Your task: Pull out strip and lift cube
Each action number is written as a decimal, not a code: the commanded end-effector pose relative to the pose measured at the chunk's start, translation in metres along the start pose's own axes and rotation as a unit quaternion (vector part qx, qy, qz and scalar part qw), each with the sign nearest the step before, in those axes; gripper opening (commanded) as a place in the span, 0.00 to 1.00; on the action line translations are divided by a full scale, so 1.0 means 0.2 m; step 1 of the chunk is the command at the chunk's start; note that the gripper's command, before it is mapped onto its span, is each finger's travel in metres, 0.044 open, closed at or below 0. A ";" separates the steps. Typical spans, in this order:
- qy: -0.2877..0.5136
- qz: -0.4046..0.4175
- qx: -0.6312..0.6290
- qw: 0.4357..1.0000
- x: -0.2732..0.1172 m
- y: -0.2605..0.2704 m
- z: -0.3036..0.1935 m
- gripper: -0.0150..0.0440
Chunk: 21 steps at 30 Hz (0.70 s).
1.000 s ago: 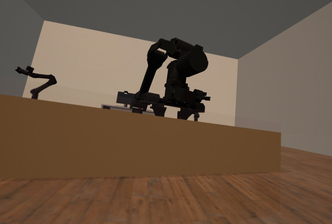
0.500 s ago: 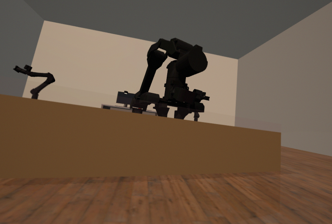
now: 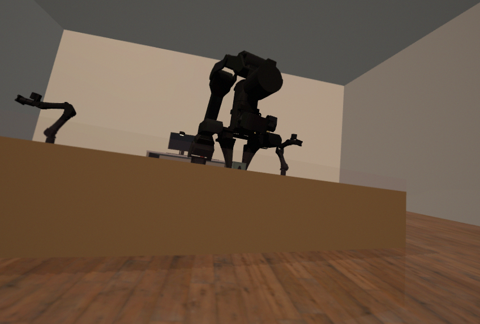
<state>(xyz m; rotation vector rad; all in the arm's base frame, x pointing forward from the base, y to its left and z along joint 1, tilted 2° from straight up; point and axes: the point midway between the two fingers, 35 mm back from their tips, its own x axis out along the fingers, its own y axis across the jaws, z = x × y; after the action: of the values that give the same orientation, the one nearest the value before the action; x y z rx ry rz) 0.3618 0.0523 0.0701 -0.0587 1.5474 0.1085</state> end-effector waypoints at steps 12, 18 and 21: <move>-0.003 0.001 -0.003 1.000 -0.03 -0.01 -0.21 0.25; -0.002 0.001 -0.003 1.000 -0.02 -0.01 -0.31 0.25; -0.002 0.001 -0.003 1.000 -0.04 -0.01 -0.31 0.25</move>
<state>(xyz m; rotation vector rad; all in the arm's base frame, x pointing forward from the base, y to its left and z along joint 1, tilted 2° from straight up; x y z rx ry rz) 0.3014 0.0430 0.0711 -0.0600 1.5572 0.1086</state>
